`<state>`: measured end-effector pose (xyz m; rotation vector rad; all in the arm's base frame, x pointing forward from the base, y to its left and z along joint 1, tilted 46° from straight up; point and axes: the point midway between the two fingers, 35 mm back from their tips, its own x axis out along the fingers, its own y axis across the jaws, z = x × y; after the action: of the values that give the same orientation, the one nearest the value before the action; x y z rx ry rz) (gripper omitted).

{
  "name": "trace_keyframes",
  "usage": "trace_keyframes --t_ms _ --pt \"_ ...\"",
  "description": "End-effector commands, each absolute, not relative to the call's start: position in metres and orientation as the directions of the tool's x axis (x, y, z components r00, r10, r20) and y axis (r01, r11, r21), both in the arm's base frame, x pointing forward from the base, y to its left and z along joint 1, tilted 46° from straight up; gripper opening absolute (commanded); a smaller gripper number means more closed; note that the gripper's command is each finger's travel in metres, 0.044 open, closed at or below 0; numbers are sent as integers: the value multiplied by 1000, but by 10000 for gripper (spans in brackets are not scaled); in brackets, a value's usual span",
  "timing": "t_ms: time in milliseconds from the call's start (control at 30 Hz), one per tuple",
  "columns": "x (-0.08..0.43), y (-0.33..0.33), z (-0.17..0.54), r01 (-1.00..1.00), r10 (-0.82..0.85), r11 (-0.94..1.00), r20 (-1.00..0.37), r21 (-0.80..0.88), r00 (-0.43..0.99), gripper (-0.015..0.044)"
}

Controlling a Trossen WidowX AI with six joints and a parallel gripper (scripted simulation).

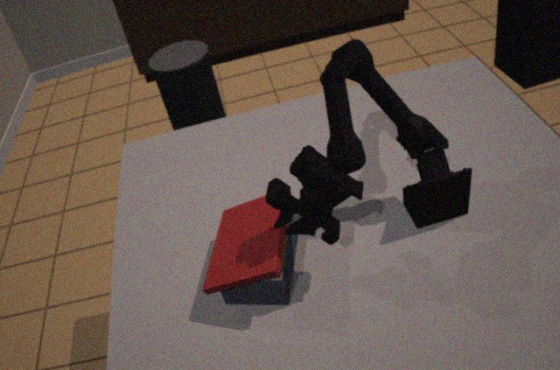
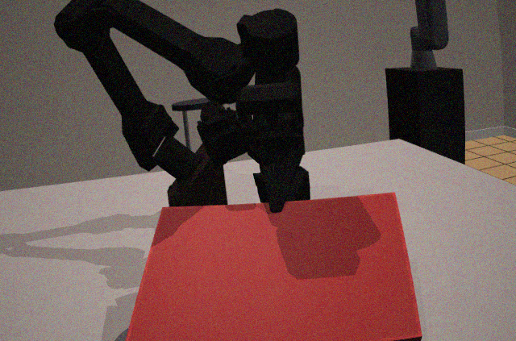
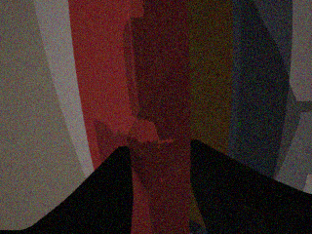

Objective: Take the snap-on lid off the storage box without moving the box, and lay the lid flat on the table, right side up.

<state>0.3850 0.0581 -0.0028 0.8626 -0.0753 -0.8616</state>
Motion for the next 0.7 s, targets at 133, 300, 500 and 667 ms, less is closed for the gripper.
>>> trace_keyframes --t_ms 133,300,500,667 --pt "391 67 8 628 -690 345 -265 697 673 0" --pt "395 70 14 628 -690 345 -265 697 673 0" --pt "400 74 21 628 -690 345 -265 697 673 0" --pt "405 77 26 628 -690 345 -265 698 673 0"
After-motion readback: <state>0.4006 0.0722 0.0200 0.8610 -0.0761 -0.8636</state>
